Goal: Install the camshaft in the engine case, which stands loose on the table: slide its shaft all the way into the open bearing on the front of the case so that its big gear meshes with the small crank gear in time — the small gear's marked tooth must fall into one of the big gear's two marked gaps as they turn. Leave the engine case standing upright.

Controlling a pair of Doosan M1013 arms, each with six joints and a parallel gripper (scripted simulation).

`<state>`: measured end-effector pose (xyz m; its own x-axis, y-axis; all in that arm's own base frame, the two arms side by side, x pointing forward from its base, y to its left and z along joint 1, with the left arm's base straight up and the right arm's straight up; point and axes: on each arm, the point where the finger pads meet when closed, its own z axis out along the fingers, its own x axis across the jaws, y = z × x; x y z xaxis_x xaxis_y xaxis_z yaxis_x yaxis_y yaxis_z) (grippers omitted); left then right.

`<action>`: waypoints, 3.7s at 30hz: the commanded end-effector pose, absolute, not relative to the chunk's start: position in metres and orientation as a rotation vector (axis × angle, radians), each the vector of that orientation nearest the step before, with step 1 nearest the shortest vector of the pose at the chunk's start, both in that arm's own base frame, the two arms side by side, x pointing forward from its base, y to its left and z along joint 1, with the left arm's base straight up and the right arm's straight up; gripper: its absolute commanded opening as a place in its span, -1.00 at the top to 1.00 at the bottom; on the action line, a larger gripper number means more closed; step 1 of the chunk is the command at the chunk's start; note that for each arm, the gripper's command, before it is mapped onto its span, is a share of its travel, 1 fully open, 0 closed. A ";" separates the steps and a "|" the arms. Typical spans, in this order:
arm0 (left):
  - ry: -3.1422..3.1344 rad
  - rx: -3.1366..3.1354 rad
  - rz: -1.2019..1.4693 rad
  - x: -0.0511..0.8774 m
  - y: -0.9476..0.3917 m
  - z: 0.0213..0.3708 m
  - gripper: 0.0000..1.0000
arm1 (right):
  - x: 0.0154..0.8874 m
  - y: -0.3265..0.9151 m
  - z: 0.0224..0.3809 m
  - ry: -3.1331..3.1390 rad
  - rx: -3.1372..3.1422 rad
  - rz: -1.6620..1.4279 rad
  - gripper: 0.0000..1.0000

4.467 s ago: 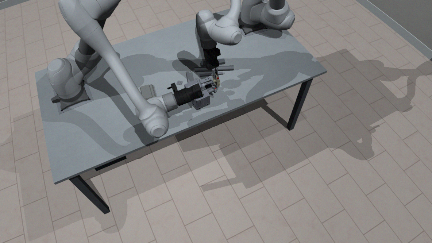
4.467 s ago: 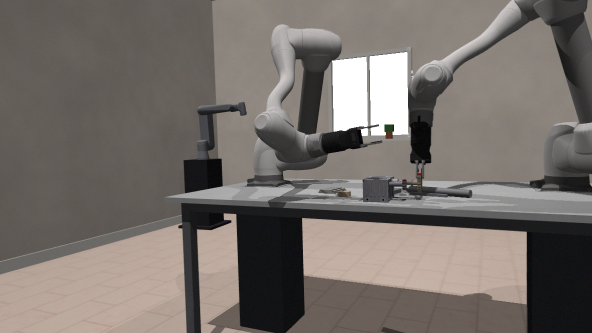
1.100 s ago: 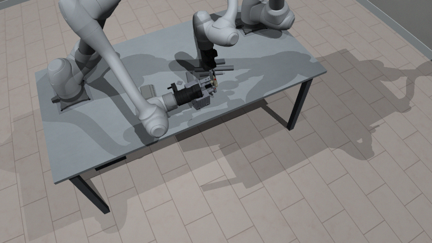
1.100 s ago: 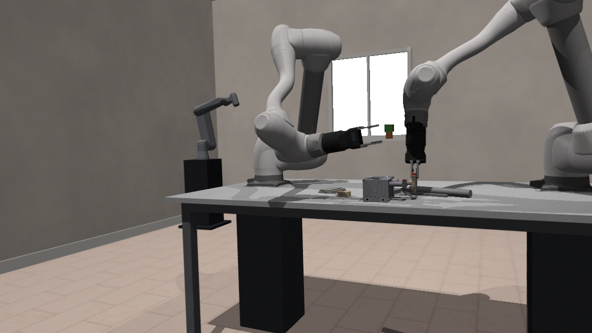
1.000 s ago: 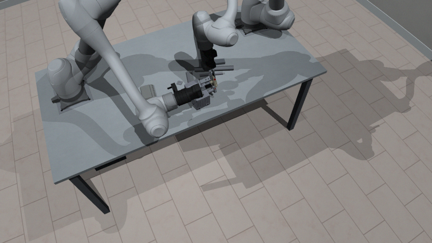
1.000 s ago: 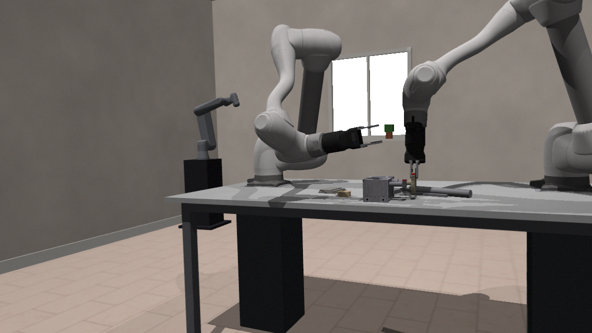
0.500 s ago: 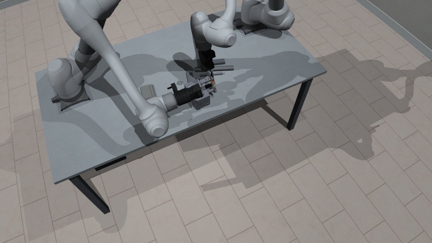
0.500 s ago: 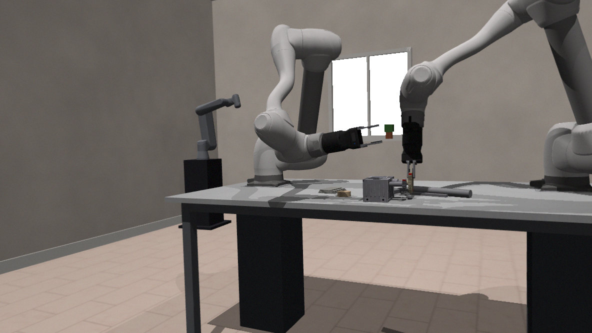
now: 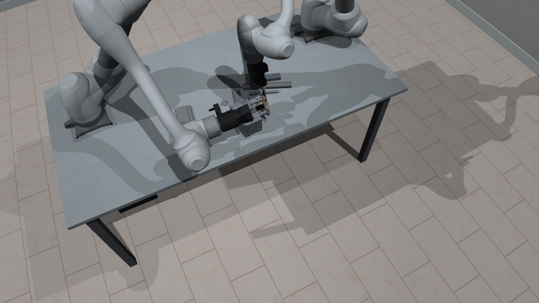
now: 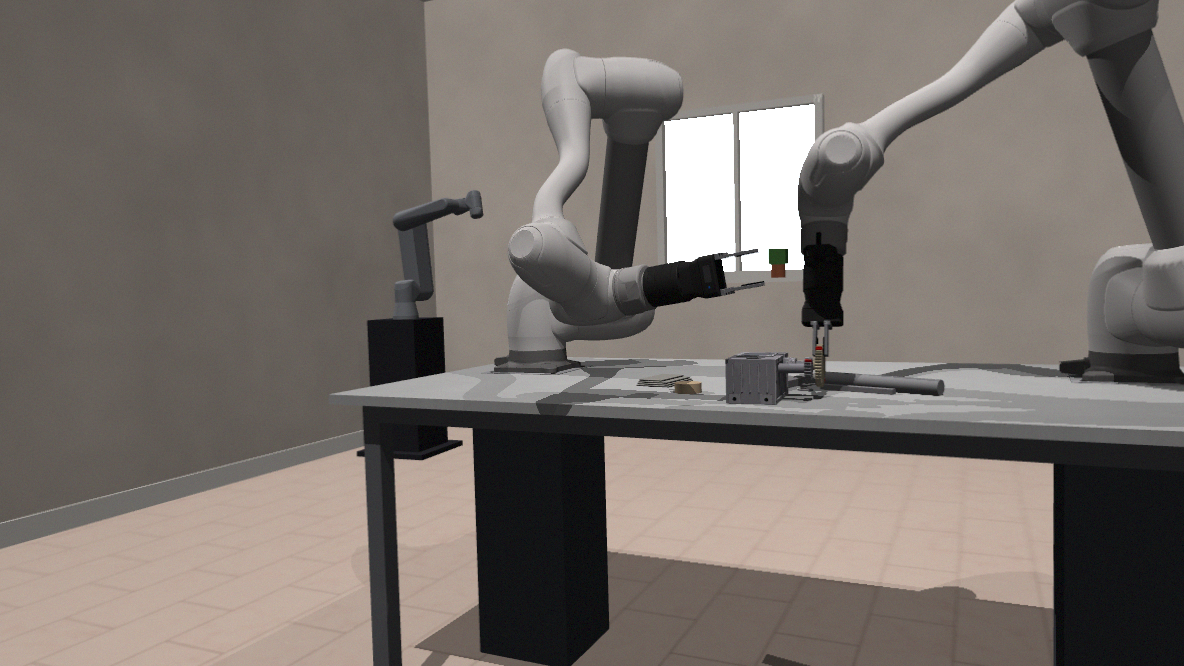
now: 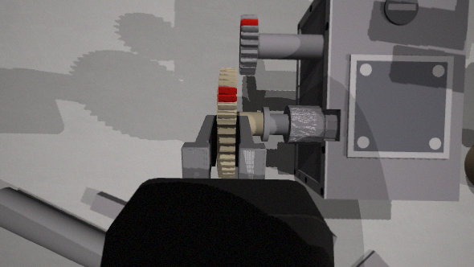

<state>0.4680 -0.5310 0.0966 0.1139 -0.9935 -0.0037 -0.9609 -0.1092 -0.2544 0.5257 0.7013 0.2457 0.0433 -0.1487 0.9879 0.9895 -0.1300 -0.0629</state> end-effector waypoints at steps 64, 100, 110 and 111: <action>1.944 -2.201 -0.249 0.469 -0.545 0.096 0.42 | 0.526 0.701 0.247 -0.995 -1.219 -1.334 -1.00; 1.944 -2.202 -0.249 0.470 -0.549 0.096 0.42 | 0.526 0.701 0.247 -0.995 -1.219 -1.334 -1.00; 1.944 -2.202 -0.249 0.470 -0.549 0.096 0.42 | 0.526 0.701 0.247 -0.995 -1.219 -1.334 -1.00; 1.944 -2.202 -0.249 0.470 -0.549 0.096 0.42 | 0.526 0.701 0.247 -0.995 -1.219 -1.334 -1.00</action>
